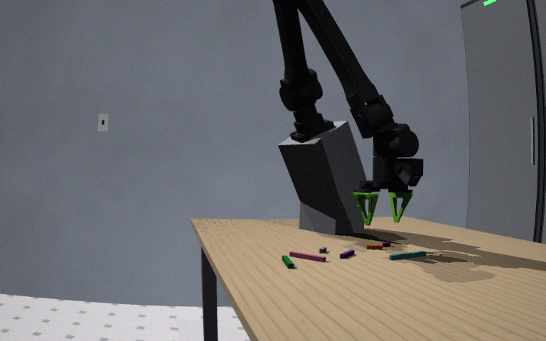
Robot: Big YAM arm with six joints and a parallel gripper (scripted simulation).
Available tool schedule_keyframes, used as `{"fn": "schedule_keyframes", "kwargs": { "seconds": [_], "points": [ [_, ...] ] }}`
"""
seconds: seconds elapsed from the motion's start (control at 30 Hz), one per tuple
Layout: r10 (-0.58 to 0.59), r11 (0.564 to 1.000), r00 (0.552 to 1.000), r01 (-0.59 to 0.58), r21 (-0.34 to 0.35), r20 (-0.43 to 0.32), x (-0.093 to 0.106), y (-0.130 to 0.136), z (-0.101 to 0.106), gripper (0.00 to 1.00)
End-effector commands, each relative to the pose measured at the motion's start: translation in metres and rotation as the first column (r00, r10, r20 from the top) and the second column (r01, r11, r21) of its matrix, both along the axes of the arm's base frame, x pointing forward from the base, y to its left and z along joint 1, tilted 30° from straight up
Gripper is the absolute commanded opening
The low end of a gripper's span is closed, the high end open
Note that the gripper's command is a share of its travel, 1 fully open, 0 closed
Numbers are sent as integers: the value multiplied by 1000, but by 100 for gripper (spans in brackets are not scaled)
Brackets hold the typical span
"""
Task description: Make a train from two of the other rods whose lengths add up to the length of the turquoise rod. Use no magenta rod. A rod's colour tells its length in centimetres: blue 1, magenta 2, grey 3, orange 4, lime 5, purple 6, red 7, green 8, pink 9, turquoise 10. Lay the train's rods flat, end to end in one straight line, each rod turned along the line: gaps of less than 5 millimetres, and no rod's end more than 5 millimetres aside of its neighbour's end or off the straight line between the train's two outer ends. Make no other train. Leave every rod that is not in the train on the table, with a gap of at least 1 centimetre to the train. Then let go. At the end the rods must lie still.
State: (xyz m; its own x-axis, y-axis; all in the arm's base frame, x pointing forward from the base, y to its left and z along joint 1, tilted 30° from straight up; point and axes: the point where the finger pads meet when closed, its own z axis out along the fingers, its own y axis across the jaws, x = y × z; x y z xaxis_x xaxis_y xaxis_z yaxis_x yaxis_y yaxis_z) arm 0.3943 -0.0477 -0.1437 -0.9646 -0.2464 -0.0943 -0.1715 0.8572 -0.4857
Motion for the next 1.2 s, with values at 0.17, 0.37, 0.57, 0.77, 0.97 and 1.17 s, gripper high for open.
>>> {"fn": "schedule_keyframes", "kwargs": {
  "seconds": [0.17, 0.37, 0.57, 0.77, 0.97, 1.17],
  "points": [
    [-208, 978, 973, 203, 54, 102, 23, 18, -1, 100],
    [-238, 971, 967, 234, 51, 86, 11, 5, -4, 100],
    [-233, 972, 967, 228, 58, 105, 19, 8, -2, 100],
    [-230, 973, 968, 225, 57, 104, 19, 8, -2, 100],
    [-230, 973, 968, 225, 57, 104, 19, 8, -2, 100],
    [-230, 973, 968, 225, 57, 104, 19, 8, -2, 100]
  ]
}}
